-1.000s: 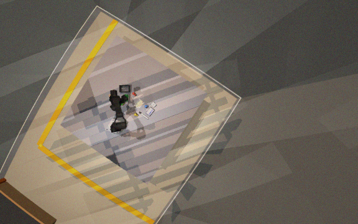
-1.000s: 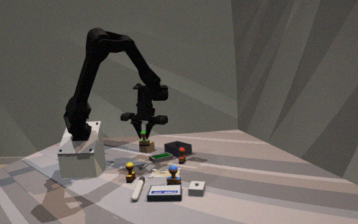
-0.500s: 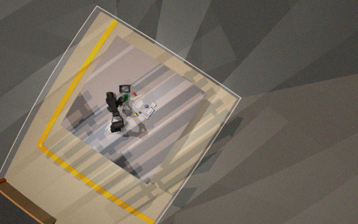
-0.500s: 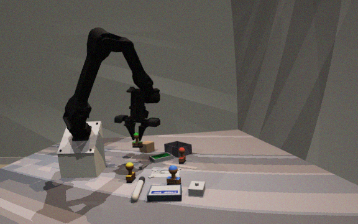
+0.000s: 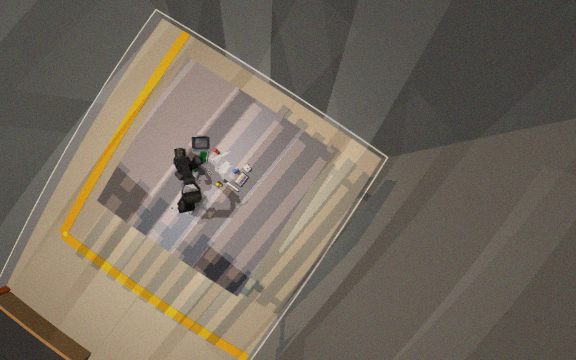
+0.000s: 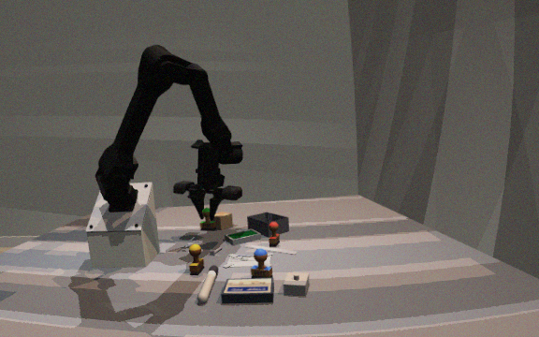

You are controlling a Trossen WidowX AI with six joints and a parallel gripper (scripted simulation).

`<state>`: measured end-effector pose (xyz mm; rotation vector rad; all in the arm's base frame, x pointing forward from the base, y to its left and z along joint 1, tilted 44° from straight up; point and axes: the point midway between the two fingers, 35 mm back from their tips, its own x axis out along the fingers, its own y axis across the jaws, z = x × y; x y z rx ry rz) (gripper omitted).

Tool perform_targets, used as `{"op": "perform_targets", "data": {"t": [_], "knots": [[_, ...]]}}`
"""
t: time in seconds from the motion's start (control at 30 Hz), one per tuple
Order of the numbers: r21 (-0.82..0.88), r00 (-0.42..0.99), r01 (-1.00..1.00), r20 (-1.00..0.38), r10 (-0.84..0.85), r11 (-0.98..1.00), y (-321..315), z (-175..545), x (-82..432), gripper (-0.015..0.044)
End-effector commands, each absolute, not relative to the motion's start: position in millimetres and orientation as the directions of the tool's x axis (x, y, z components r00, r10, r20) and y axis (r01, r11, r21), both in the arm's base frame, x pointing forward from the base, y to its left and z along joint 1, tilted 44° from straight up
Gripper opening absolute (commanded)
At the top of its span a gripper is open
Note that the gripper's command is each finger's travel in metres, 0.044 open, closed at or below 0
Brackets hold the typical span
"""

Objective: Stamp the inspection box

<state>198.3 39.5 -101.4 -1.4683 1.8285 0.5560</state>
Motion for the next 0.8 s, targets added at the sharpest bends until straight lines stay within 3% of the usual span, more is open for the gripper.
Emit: {"op": "perform_targets", "data": {"t": [0.0,0.73,0.77], "knots": [[-0.098,-0.099,-0.962,-0.748,-0.657,0.257,33.3,-105.7,197.1,0.0],[-0.098,-0.1,-0.961,-0.745,-0.66,0.257,9.9,-127.5,195.0,0.0],[-0.101,-0.099,-0.96,-0.748,-0.656,0.261,12.8,-126.4,196.2,0.0026]]}}
